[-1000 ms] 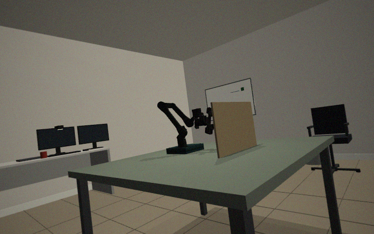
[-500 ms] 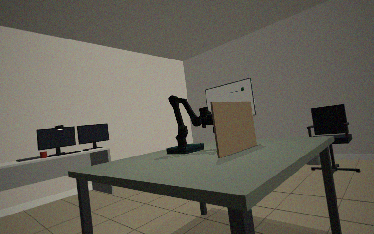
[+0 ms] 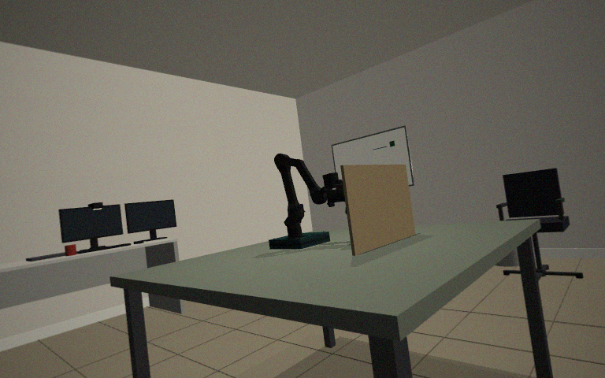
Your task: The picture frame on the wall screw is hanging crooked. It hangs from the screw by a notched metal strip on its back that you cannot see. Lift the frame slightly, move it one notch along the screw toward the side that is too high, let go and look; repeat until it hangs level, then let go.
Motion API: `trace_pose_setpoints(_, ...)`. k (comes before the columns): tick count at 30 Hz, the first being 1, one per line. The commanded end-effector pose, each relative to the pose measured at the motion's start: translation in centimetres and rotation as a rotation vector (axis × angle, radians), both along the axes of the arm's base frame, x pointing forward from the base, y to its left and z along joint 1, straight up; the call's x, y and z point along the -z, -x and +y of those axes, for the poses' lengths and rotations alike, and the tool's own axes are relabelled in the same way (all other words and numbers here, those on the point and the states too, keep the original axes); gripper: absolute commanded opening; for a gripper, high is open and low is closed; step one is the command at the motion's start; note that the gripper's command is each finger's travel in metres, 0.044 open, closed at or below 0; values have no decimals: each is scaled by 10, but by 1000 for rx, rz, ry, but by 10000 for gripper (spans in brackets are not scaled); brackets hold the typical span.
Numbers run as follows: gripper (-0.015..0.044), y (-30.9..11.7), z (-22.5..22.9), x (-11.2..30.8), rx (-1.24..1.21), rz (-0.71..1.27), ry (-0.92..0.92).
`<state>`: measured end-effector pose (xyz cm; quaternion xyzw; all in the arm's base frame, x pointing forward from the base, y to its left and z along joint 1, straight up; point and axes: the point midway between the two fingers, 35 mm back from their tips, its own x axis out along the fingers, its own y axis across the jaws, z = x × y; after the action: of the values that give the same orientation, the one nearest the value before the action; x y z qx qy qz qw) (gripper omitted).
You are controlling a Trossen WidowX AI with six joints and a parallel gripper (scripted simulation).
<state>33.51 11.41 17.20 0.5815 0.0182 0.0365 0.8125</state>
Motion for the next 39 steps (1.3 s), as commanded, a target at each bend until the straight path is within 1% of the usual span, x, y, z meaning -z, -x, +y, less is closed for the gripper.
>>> trace_pose_setpoints(1, 260, -3, 1, -1, -3, -3, 4)
trace_pose_setpoints(23, 260, -38, 4, -2, -3, -6, 4)
trace_pose_setpoints(39, 260, -39, 4, -2, -3, -7, 4)
